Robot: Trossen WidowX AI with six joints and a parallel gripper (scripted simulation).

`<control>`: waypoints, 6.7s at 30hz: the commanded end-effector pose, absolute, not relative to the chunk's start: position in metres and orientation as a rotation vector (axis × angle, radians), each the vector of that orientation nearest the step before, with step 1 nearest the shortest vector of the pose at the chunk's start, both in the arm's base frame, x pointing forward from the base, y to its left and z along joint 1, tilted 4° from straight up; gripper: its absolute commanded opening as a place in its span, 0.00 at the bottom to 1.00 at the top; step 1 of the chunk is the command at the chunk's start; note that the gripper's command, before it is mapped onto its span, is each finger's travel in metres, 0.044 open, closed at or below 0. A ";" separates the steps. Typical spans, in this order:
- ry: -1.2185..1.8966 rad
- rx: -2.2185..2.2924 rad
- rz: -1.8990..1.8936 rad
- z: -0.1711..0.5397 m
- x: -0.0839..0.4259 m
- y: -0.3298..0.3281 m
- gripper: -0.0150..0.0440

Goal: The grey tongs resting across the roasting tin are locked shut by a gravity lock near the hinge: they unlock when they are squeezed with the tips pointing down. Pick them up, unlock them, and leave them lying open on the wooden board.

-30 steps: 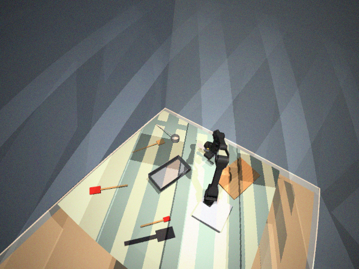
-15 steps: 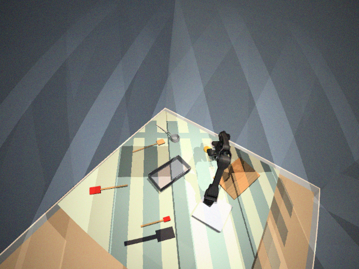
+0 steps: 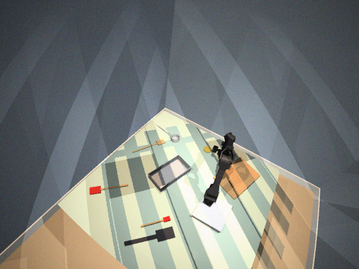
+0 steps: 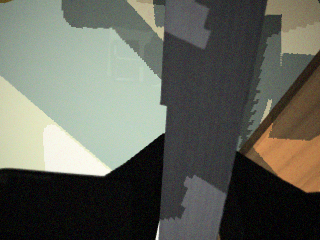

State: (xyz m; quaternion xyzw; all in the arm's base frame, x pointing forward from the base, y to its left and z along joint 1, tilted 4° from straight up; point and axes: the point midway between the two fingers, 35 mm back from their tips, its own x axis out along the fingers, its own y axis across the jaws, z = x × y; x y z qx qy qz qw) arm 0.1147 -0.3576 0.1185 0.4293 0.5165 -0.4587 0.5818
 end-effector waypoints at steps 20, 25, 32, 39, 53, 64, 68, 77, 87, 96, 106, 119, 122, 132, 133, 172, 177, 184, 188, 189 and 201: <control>0.664 1.699 -1.691 0.117 0.055 -0.376 0.00; 0.500 1.841 -1.816 0.116 0.041 -0.378 0.00; 0.242 2.029 -1.977 0.116 0.022 -0.381 0.00; -0.055 2.199 -2.119 0.115 0.002 -0.383 0.00; -0.772 2.468 -2.325 0.114 -0.038 -0.383 0.00; -1.463 2.578 -2.377 0.113 -0.069 -0.381 0.00; -1.744 2.586 -2.361 0.112 -0.080 -0.379 0.00; -1.926 2.580 -2.341 0.112 -0.087 -0.378 0.00; -2.019 2.667 -2.093 0.121 -0.090 -0.379 0.00; -2.115 2.760 -1.677 0.139 -0.095 -0.378 0.00; -2.141 2.788 -1.260 0.163 -0.099 -0.371 0.00; -2.067 2.735 -0.826 0.195 -0.100 -0.352 0.00; -2.041 2.714 -0.749 0.201 -0.099 -0.346 0.00; -2.035 2.709 -0.732 0.203 -0.099 -0.345 0.00; -2.035 2.709 -0.732 0.203 -0.099 -0.345 0.00; -2.103 2.769 -1.015 0.180 -0.100 -0.363 0.00; -2.124 2.783 -1.162 0.169 -0.099 -0.369 0.00; -2.132 2.786 -1.392 0.155 -0.098 -0.375 0.00; -2.124 2.777 -1.535 0.147 -0.096 -0.377 0.00; -2.121 2.773 -1.572 0.145 -0.096 -0.377 0.00; -2.031 2.684 -2.039 0.123 -0.090 -0.379 0.00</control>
